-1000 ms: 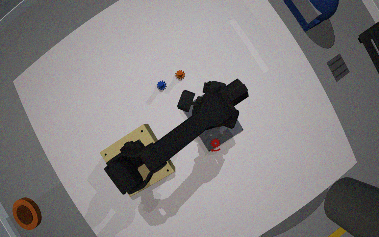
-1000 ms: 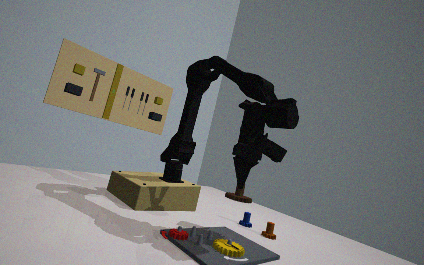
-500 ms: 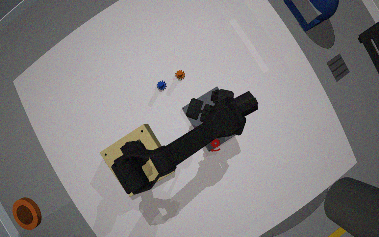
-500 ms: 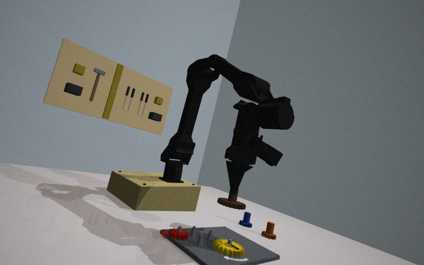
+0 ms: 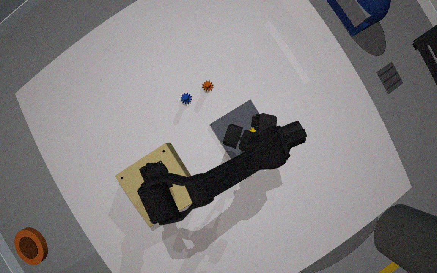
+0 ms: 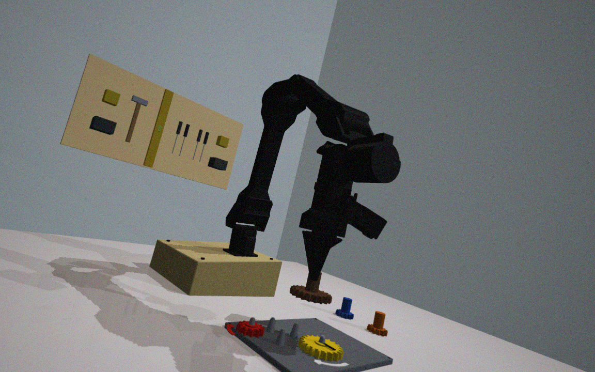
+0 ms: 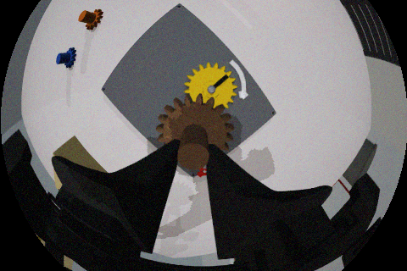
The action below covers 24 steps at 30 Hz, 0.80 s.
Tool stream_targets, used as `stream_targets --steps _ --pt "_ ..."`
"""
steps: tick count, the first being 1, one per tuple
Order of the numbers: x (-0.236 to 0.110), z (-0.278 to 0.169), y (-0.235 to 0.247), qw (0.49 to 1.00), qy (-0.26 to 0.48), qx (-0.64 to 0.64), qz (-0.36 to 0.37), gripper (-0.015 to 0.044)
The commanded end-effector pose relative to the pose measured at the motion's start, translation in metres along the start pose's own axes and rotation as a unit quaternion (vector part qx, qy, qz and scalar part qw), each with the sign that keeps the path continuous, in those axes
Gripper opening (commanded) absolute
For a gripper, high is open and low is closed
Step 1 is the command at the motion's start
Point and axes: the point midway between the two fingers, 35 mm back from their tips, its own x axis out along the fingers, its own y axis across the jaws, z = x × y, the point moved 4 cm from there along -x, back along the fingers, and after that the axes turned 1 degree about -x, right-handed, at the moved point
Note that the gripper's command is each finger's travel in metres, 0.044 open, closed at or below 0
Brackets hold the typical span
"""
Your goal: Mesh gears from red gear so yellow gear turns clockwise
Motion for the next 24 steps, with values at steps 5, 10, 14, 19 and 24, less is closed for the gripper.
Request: stream_targets --steps 5,10,14,19,24 --pt "0.007 -0.011 -0.015 1.0 0.003 -0.005 -0.001 0.0" --pt "0.012 -0.019 -0.025 1.0 0.004 -0.007 -0.002 0.0" --pt "0.015 -0.026 -0.032 1.0 0.005 -0.009 -0.002 0.0" --pt "0.015 -0.027 -0.033 1.0 0.006 -0.009 -0.002 0.0" --pt "0.014 -0.027 -0.034 1.0 0.006 -0.009 -0.002 0.0"
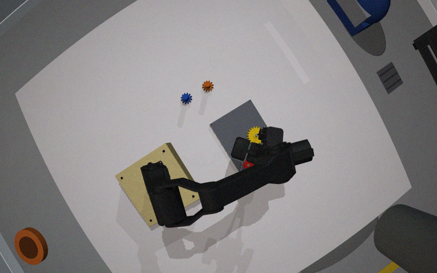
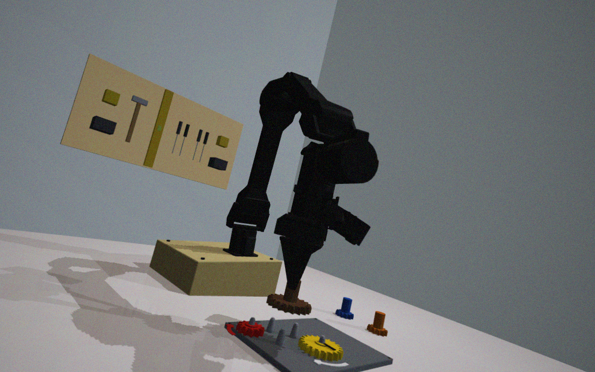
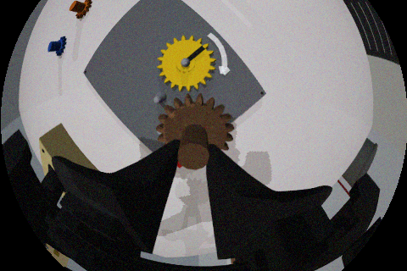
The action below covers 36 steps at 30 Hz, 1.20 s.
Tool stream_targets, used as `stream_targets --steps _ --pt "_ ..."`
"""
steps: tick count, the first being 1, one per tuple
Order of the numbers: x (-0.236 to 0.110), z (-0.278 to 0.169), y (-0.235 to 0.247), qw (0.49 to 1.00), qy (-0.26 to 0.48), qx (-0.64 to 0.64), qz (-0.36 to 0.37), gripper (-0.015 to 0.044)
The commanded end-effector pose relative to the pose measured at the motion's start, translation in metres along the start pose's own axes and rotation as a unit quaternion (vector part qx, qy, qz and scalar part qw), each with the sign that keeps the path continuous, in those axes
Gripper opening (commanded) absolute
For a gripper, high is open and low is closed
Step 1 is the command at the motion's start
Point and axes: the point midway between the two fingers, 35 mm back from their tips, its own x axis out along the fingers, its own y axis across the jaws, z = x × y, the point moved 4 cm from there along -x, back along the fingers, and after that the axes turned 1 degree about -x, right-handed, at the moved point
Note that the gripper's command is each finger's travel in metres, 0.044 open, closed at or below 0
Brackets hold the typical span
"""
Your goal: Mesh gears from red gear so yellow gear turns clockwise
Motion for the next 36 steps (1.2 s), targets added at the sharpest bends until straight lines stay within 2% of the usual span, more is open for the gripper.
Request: stream_targets --steps 1,17,28,36 --pt "0.0 -0.001 0.0 1.0 0.001 -0.003 0.0 0.0" --pt "0.002 0.0 0.0 1.0 0.001 -0.012 0.0 0.0" --pt "0.017 -0.001 0.0 0.998 0.002 -0.069 0.0 0.0" --pt "0.029 -0.001 -0.001 0.999 0.002 -0.05 0.0 0.0"
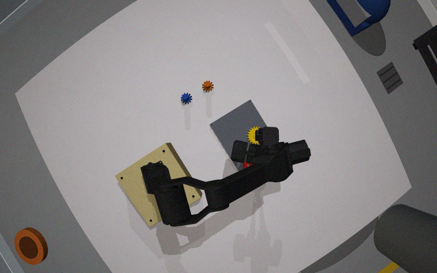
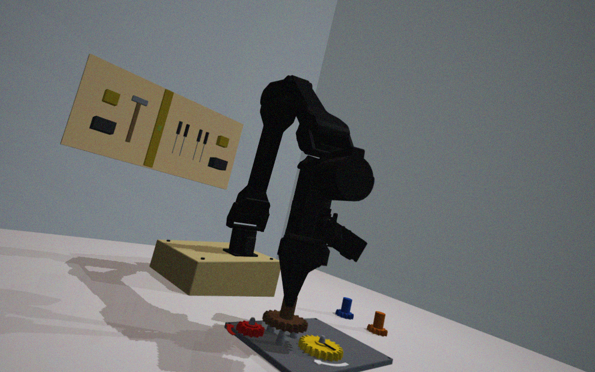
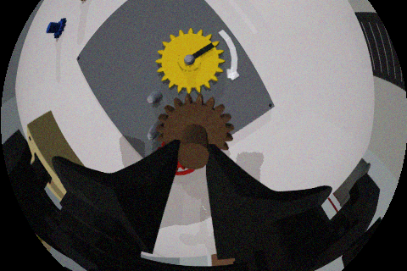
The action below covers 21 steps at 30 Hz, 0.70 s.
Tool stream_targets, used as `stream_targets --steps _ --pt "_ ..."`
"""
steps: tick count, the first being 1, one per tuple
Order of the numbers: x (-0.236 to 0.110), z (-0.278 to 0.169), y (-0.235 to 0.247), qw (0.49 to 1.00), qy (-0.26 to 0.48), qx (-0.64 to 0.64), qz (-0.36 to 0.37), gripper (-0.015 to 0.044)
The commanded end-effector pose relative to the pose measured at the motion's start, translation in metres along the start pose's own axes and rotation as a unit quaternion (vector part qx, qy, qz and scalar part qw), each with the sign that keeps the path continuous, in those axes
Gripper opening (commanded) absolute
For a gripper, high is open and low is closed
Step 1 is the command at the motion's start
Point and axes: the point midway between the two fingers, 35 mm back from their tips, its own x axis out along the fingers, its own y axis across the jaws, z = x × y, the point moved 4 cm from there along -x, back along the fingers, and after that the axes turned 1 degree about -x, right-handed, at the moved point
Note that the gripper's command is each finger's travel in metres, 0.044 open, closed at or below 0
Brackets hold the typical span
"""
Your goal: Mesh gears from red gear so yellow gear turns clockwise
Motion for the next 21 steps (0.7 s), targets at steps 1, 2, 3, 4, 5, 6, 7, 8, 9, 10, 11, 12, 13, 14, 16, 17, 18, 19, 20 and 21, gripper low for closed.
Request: stream_targets --steps 1,2,3,4,5,6,7,8,9,10,11,12,13,14,16,17,18,19,20,21 --pt "0.007 0.0 0.0 1.0 0.002 0.017 0.002 0.0" --pt "0.008 0.0 0.001 1.0 0.002 0.024 0.002 0.0" --pt "0.01 0.0 0.001 0.999 0.002 0.032 0.002 0.0" --pt "0.011 0.0 0.001 0.999 0.002 0.04 0.002 0.0" --pt "0.013 0.0 0.001 0.999 0.002 0.049 0.002 0.0" --pt "0.015 0.0 0.001 0.998 0.002 0.057 0.002 0.0" --pt "0.016 0.0 0.001 0.998 0.002 0.066 0.002 0.0" --pt "0.018 0.0 0.001 0.997 0.002 0.074 0.002 0.0" --pt "0.019 0.0 0.001 0.997 0.002 0.082 0.002 0.0" --pt "0.021 0.0 0.001 0.996 0.002 0.09 0.002 0.0" --pt "0.022 0.0 0.001 0.995 0.002 0.097 0.002 0.0" --pt "0.022 0.0 0.001 0.995 0.002 0.104 0.002 0.0" --pt "0.021 -0.001 0.001 0.994 0.002 0.113 0.002 0.0" --pt "0.02 -0.001 0.001 0.993 0.002 0.122 0.002 0.0" --pt "0.02 -0.001 0.001 0.991 0.002 0.133 0.002 0.0" --pt "0.02 -0.001 0.001 0.991 0.002 0.133 0.002 0.0" --pt "0.021 -0.001 0.001 0.991 0.002 0.132 0.002 0.0" --pt "0.021 -0.001 0.001 0.992 0.002 0.129 0.002 0.0" --pt "0.021 -0.001 0.001 0.992 0.002 0.125 0.002 0.0" --pt "0.021 -0.001 0.001 0.993 0.002 0.12 0.002 0.0"
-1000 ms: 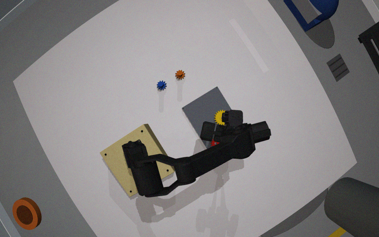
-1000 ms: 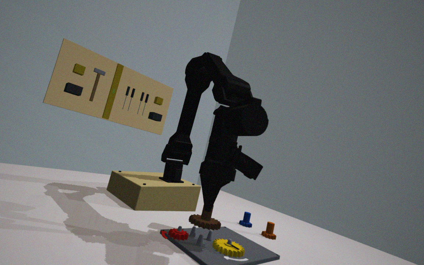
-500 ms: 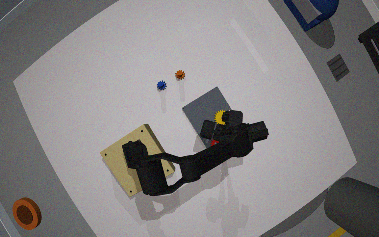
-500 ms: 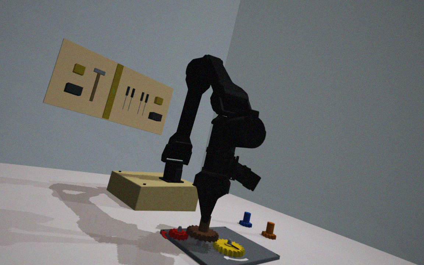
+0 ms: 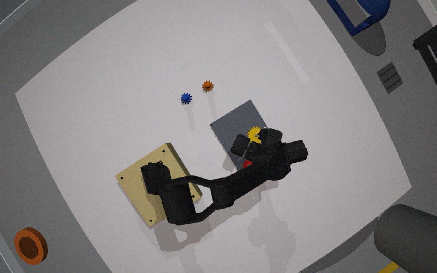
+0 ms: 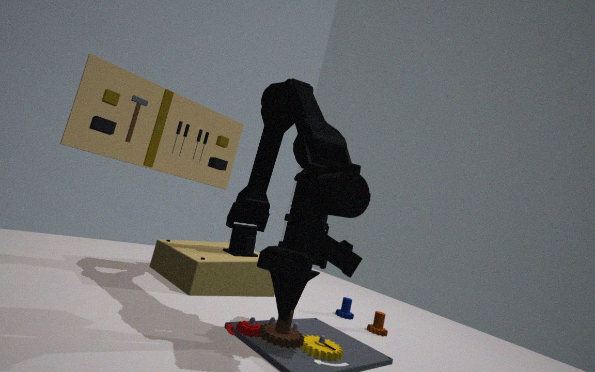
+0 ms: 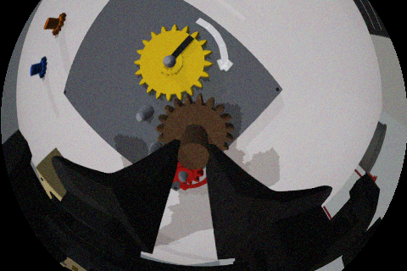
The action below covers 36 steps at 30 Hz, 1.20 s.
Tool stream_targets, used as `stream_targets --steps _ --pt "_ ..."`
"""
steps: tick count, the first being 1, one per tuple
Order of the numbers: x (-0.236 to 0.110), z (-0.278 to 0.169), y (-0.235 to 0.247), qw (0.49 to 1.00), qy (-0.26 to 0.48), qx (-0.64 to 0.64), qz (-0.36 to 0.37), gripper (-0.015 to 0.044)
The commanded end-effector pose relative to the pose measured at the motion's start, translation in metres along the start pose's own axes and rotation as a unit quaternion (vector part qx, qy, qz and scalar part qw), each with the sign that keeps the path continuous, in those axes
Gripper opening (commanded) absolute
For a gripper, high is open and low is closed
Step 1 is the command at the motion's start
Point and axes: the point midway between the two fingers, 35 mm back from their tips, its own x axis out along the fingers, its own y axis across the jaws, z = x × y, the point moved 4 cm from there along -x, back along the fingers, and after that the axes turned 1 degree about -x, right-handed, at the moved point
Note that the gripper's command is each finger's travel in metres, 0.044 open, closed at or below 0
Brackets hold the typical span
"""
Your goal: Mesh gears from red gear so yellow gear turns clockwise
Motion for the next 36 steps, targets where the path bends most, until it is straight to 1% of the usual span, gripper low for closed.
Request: stream_targets --steps 1,14,18,23,28,29,33,36 --pt "0.001 0.0 -0.001 1.0 0.001 -0.013 -0.001 0.0" --pt "0.005 0.0 0.0 0.992 0.001 -0.127 -0.001 0.0" --pt "0.006 0.0 0.0 0.989 0.001 -0.145 -0.001 0.0" --pt "0.007 0.0 -0.001 0.991 0.001 -0.136 -0.001 0.0" --pt "0.005 0.0 0.0 0.994 0.001 -0.112 -0.001 0.0131" --pt "0.005 0.0 0.0 0.995 0.001 -0.104 -0.001 0.014" --pt "-0.002 0.001 0.0 0.997 0.001 -0.082 -0.001 0.014" --pt "-0.021 0.001 -0.001 0.997 0.0 -0.076 -0.001 0.014"
